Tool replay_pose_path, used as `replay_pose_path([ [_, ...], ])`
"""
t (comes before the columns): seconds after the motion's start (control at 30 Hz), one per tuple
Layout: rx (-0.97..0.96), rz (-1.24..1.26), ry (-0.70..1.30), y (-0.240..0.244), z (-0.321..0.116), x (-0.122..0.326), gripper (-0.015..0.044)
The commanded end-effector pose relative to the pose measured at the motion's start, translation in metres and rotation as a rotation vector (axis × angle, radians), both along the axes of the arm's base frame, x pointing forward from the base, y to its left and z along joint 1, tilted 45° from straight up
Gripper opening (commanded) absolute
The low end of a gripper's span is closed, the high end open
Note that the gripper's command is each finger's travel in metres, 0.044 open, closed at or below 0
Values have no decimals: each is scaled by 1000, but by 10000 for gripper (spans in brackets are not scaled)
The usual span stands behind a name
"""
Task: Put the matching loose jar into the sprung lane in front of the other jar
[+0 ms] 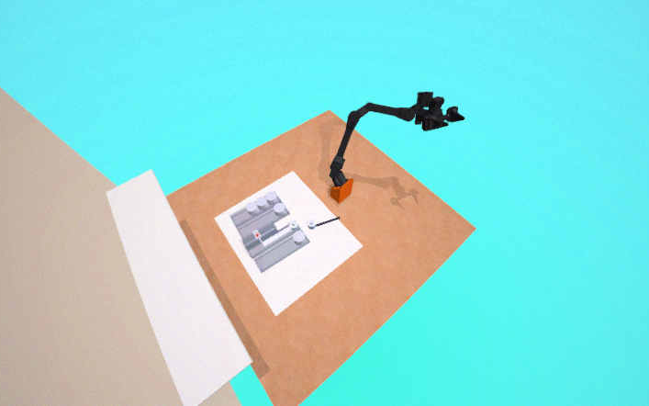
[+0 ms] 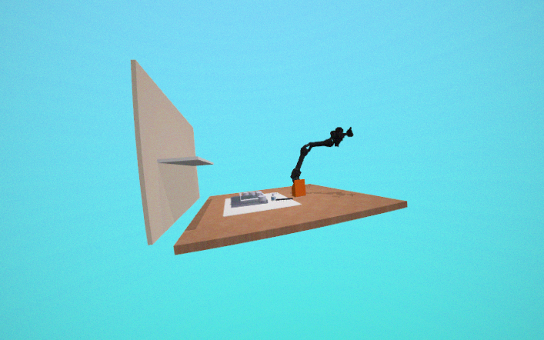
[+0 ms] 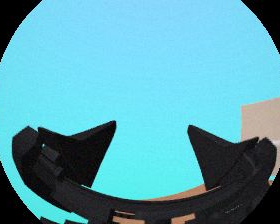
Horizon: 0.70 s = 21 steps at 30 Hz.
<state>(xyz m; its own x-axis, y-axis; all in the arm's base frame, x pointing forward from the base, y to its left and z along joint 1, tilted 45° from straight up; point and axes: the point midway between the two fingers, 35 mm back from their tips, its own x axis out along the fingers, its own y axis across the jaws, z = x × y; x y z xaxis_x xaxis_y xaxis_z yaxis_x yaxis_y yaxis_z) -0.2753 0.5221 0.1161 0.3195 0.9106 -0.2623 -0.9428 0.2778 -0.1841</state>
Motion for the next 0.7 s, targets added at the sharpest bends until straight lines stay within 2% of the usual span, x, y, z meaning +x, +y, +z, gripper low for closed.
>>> replay_pose_path([
  [0.0,-89,-98,-36,17,-19,68,440],
  [0.37,-287,-350,-53,19,-57,225,440],
  [0.67,-460,-593,-6,-23,-84,353,440],
])
